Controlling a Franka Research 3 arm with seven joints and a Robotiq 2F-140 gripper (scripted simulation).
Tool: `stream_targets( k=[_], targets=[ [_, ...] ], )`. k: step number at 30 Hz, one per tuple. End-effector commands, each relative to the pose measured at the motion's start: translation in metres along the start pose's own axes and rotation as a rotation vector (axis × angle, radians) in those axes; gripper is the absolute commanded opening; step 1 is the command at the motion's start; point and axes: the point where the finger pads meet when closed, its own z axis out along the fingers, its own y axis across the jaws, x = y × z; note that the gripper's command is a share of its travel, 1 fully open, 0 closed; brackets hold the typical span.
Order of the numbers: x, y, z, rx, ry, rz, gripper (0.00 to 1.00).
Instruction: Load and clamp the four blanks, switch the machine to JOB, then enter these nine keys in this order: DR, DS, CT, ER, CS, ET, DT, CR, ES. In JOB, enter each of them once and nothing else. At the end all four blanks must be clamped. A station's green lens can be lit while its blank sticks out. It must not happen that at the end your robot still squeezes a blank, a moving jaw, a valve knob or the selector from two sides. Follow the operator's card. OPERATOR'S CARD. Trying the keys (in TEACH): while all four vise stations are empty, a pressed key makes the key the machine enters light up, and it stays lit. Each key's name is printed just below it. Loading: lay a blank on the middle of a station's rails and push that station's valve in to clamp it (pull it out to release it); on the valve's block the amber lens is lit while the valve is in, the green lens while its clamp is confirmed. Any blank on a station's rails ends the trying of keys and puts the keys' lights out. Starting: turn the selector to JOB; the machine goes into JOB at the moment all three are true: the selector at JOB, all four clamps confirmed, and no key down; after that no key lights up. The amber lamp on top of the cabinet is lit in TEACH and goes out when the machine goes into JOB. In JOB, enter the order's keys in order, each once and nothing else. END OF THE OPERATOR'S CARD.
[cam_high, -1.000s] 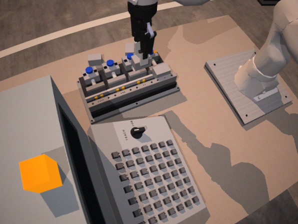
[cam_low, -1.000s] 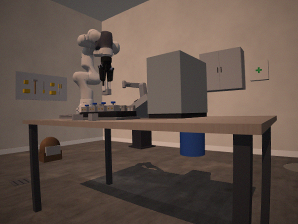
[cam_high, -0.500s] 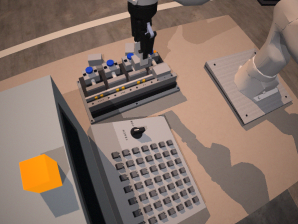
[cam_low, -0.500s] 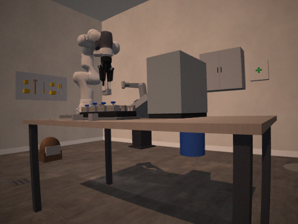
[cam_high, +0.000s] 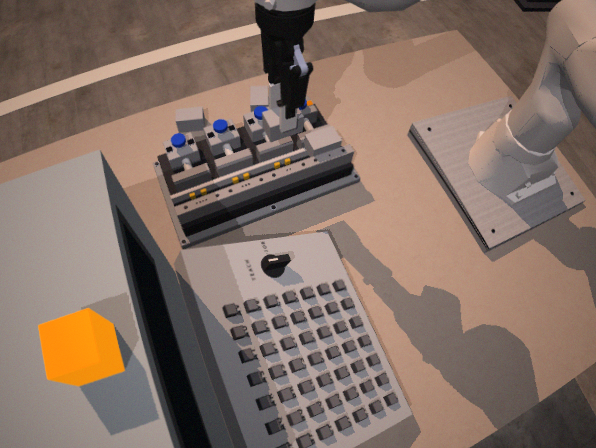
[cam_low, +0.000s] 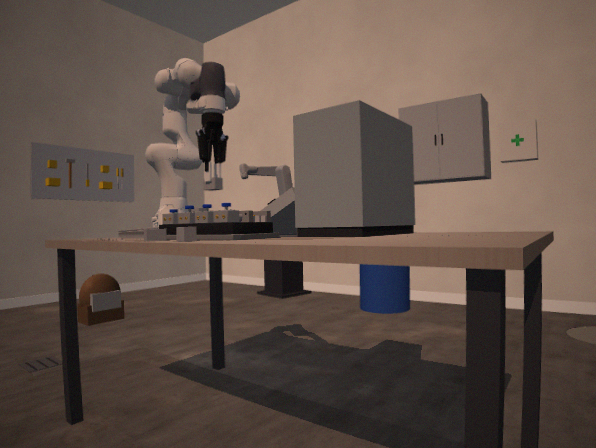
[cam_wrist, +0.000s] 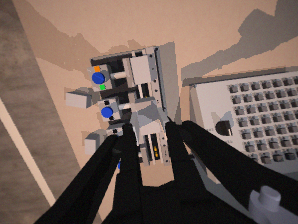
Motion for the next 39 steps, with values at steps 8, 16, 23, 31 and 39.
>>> stream_targets(
  k=[8, 16, 23, 31, 39],
  targets=[
    [-0.002, 0.000, 0.006, 0.000, -0.006, 0.009, 0.00],
    [-0.002, 0.000, 0.013, 0.000, -0.006, 0.009, 0.00],
    [-0.002, 0.000, 0.024, 0.000, -0.006, 0.009, 0.00],
    [-0.002, 0.000, 0.034, 0.000, -0.006, 0.009, 0.00],
    [-0.002, 0.000, 0.048, 0.000, -0.006, 0.009, 0.00]
  ],
)
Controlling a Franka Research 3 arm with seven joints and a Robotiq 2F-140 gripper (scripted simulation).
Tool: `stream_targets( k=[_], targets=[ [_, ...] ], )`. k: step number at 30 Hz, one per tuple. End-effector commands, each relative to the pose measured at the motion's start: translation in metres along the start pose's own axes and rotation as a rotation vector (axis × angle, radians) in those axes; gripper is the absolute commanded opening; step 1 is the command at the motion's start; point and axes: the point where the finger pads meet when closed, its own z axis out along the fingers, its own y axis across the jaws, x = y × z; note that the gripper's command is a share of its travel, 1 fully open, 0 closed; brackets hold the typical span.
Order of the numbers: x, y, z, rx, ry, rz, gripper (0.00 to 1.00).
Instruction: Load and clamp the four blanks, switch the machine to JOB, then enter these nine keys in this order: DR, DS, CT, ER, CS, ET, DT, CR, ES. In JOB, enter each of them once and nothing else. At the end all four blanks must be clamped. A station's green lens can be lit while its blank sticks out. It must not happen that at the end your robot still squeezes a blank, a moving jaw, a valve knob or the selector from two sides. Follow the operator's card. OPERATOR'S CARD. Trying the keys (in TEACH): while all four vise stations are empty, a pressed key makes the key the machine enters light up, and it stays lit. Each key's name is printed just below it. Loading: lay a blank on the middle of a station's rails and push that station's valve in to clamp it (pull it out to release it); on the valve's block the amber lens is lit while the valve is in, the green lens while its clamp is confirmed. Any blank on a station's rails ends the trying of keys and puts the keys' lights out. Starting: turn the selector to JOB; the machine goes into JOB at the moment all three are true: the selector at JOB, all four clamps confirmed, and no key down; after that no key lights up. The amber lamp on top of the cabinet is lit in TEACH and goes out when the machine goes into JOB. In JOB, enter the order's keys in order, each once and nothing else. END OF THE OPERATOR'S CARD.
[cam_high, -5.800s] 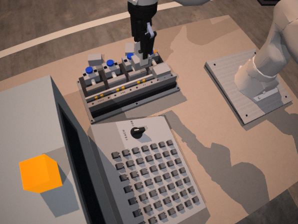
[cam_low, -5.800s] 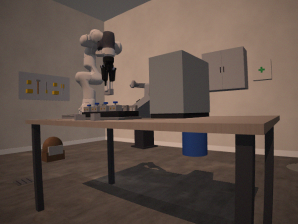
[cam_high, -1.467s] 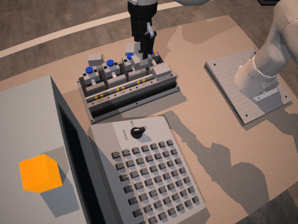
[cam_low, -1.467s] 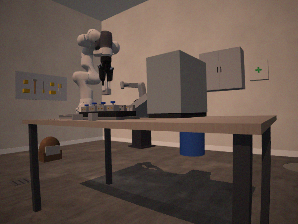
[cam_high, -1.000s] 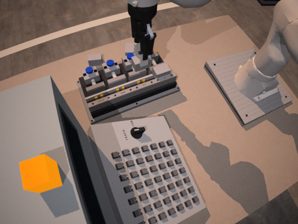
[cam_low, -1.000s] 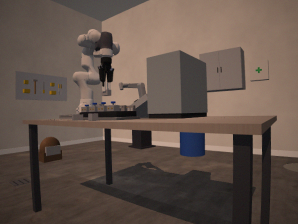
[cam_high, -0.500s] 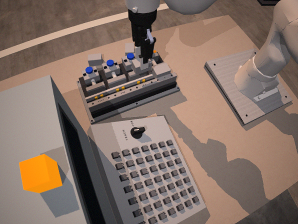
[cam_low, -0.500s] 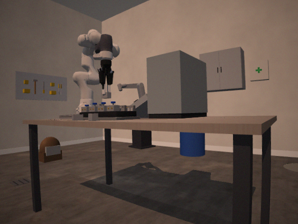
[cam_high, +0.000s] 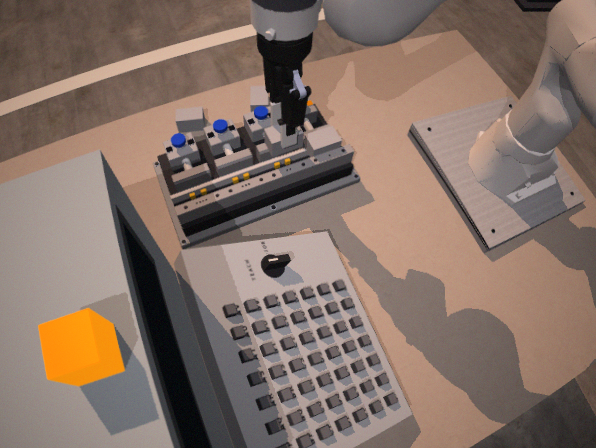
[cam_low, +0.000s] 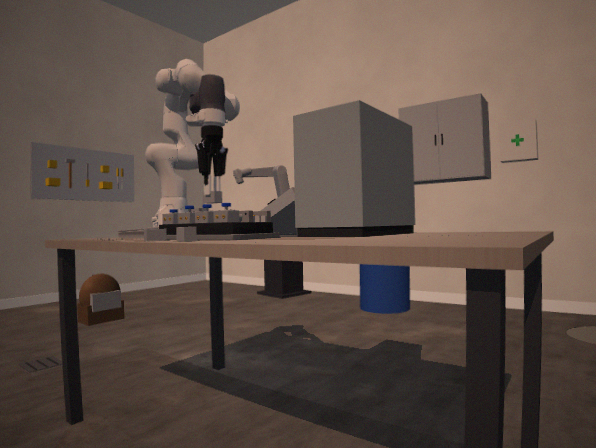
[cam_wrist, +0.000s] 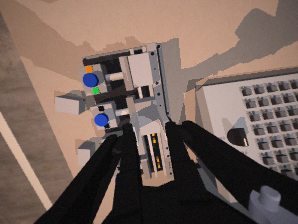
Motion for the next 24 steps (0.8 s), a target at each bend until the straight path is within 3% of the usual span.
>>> stream_targets(
  k=[1, 24],
  targets=[
    [-0.005, 0.000, 0.005, 0.004, -0.014, 0.003, 0.00],
    [-0.005, 0.000, 0.028, 0.004, -0.014, 0.003, 0.00]
  ],
)
